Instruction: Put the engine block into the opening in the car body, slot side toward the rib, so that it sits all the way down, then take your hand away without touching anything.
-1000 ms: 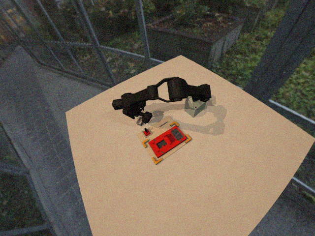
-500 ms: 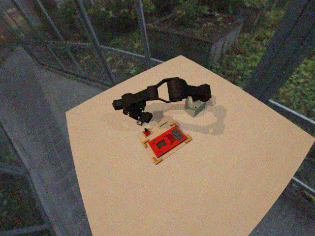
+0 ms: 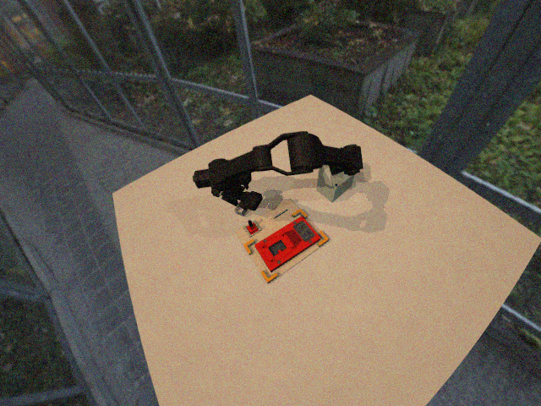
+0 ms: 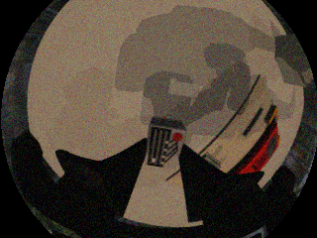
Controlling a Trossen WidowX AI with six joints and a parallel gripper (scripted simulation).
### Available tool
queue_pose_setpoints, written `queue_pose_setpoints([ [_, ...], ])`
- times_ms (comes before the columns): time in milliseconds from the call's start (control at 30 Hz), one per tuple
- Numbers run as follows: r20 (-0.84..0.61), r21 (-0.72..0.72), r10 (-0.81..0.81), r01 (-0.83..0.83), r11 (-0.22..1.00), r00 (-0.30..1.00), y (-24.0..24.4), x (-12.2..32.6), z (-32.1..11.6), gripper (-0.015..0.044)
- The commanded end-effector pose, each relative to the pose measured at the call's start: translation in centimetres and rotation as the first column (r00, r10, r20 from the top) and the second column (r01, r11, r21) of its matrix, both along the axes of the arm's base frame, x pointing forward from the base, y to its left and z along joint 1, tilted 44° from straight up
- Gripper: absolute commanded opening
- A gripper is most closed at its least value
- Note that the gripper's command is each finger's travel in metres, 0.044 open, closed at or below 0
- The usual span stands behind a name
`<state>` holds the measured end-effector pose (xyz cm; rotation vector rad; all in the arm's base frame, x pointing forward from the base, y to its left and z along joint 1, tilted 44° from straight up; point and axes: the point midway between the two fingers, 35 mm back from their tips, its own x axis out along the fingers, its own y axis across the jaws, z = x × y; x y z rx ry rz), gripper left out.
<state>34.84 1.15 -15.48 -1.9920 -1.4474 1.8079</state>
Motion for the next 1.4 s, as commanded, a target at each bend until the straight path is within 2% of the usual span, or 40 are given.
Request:
queue_pose_setpoints([
  [0, 0.016, -0.003, 0.000, 0.000, 1.000, 1.000, -0.8, 0.6, 0.7, 0.0000],
  [1200, 0.010, -0.009, -0.006, 0.006, 1.000, 1.000, -8.1, 1.8, 8.6, 0.0000],
  [1367, 0.090, -0.001, 0.081, -0.082, 0.997, 0.993, -7.1, 2.0, 9.1, 0.0000],
])
